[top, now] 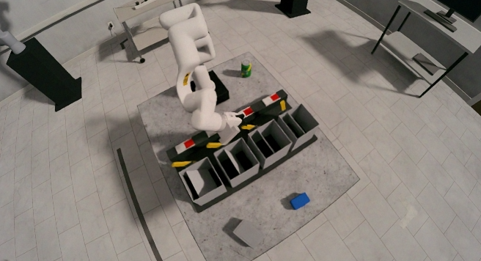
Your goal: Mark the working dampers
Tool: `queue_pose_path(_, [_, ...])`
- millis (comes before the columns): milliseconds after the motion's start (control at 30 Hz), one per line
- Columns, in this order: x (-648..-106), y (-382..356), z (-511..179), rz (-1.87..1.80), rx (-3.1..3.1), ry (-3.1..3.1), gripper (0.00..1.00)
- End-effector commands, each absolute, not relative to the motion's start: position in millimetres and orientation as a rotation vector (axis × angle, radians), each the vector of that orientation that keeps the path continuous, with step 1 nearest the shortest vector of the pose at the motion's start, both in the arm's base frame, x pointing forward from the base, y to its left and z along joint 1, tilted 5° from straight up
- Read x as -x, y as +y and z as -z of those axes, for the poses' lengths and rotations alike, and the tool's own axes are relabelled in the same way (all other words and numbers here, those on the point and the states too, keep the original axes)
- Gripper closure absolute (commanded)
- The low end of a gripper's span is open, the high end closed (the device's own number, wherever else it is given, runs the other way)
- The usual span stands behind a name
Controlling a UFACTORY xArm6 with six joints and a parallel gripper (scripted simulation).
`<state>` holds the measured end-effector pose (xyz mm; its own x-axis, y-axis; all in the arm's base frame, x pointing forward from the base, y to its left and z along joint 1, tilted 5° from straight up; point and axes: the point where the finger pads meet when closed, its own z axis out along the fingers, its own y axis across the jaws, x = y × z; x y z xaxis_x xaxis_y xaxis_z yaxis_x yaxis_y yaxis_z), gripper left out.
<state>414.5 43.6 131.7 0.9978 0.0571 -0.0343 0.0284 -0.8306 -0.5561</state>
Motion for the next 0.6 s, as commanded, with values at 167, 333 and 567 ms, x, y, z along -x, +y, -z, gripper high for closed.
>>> queue_pose_path(167, [-417,30,-154,-0.061,2.551,-0.062,0.61])
queue_pose_path(333, [-417,29,-155,-0.061,2.551,-0.062,0.61])
queue_pose_path(567, [-427,40,-159,-0.067,2.618,-0.065,0.61])
